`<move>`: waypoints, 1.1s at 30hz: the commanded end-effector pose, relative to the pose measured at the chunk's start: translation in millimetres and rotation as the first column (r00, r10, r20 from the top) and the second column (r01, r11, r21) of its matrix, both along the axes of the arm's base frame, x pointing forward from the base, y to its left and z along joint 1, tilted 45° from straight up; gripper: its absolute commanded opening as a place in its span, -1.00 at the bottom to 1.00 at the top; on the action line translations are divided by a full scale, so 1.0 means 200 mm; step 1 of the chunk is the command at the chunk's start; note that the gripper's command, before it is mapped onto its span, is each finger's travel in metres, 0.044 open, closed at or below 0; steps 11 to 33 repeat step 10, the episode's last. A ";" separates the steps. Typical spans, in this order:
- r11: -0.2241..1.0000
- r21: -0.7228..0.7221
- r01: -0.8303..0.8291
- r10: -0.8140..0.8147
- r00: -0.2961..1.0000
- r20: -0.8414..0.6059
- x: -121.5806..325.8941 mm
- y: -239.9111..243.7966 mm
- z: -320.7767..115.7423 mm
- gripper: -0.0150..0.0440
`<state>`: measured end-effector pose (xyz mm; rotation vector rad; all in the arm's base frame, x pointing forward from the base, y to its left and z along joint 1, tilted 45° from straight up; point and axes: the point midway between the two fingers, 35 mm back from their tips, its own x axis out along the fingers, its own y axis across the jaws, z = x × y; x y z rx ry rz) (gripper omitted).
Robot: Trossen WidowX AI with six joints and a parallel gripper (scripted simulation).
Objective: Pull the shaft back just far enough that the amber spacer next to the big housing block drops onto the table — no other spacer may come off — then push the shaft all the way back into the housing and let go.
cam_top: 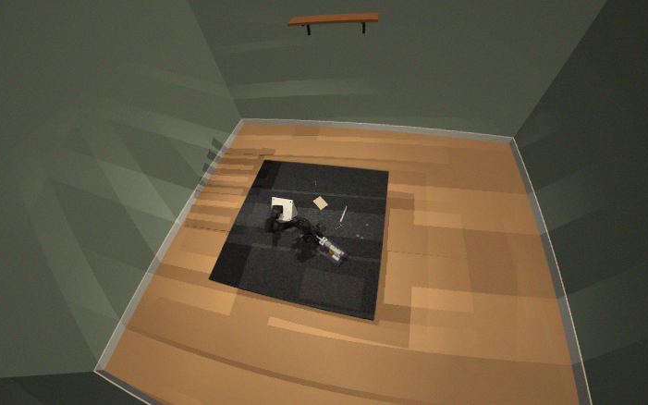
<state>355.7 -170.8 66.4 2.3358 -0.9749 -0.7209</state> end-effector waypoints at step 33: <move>1.000 0.000 -0.001 0.001 1.000 0.000 0.00 0.01 0.00 0.67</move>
